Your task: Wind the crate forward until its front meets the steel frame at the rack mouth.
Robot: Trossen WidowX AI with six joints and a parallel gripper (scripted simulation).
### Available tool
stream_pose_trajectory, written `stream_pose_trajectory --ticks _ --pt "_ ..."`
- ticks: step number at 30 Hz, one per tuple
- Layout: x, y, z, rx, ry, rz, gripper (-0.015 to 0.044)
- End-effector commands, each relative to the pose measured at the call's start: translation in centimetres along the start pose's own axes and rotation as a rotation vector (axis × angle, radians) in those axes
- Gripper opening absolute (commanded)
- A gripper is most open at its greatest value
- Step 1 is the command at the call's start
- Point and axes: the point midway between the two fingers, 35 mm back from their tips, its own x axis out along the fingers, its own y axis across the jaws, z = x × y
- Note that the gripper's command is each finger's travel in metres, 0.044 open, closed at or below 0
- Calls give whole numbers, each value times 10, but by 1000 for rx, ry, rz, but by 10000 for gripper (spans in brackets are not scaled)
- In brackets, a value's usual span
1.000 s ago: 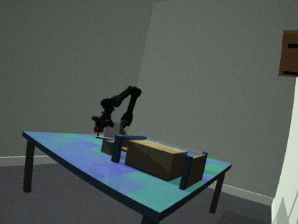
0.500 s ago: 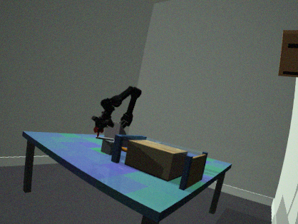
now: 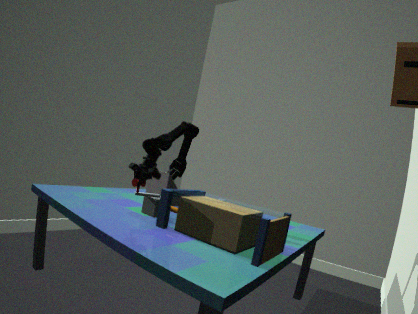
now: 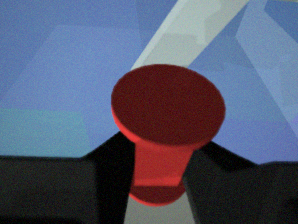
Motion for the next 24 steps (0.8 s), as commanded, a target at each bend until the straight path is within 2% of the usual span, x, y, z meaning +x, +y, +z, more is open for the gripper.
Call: stream_pose_trajectory --ticks 1,24 --pt "3 -14 -2 -10 2 -27 0" --pt "4 -40 -7 -11 2 -29 0"
